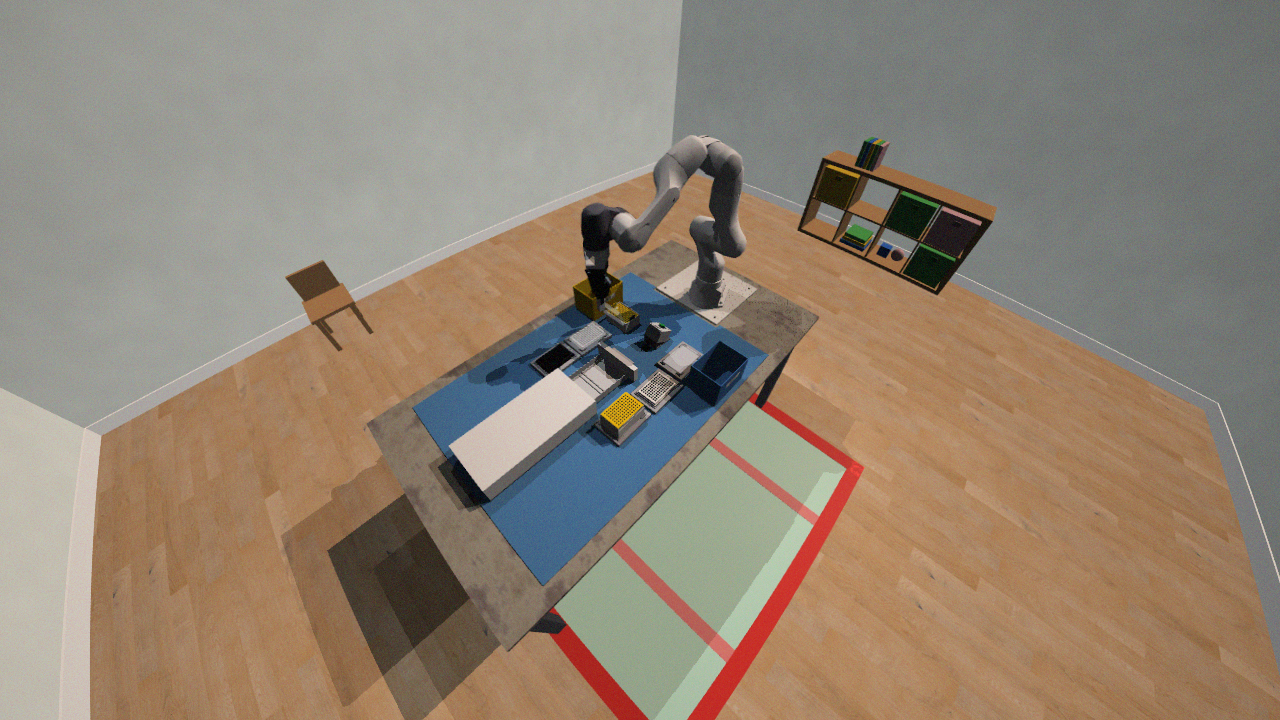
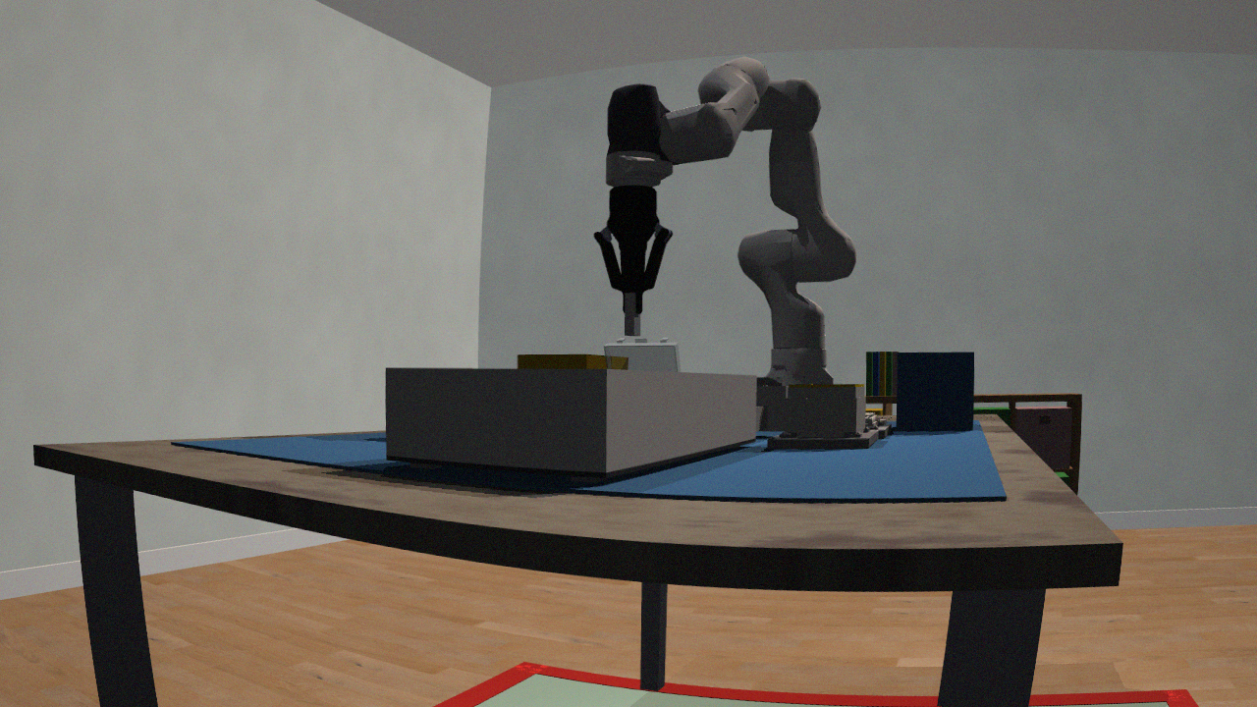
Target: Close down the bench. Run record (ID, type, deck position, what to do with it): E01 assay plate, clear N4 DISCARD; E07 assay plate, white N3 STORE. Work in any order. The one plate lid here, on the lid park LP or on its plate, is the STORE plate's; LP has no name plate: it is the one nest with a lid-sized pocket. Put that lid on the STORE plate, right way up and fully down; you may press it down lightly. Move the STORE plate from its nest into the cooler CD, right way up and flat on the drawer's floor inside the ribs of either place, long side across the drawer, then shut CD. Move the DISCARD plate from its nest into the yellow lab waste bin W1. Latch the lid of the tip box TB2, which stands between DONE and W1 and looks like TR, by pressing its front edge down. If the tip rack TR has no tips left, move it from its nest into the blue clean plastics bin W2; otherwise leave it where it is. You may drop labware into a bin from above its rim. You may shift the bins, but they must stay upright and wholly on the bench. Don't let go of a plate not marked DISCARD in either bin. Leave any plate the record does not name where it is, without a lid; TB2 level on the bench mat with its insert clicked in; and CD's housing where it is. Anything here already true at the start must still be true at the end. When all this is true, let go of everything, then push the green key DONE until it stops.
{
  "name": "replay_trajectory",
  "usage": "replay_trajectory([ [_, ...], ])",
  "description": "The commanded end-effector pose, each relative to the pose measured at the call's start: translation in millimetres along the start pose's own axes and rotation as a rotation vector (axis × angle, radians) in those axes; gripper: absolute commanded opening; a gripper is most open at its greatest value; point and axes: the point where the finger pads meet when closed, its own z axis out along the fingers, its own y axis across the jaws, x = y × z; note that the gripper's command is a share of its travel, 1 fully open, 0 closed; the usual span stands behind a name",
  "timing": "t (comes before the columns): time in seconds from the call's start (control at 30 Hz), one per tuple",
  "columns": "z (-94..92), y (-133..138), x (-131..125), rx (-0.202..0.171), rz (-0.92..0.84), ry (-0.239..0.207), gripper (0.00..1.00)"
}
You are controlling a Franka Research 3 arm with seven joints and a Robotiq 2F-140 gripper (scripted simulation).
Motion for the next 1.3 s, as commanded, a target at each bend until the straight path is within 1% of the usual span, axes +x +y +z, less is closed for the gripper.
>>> replay_trajectory([
  [0.0,6.8,2,2,-0.001,-0.002,0.007,0.00],
  [0.53,29.8,2,2,-0.001,-0.002,0.007,0.00],
  [1.17,29.8,2,2,-0.001,-0.002,0.007,0.00],
  [1.27,29.3,2,-2,-0.001,-0.002,0.007,0.00],
])
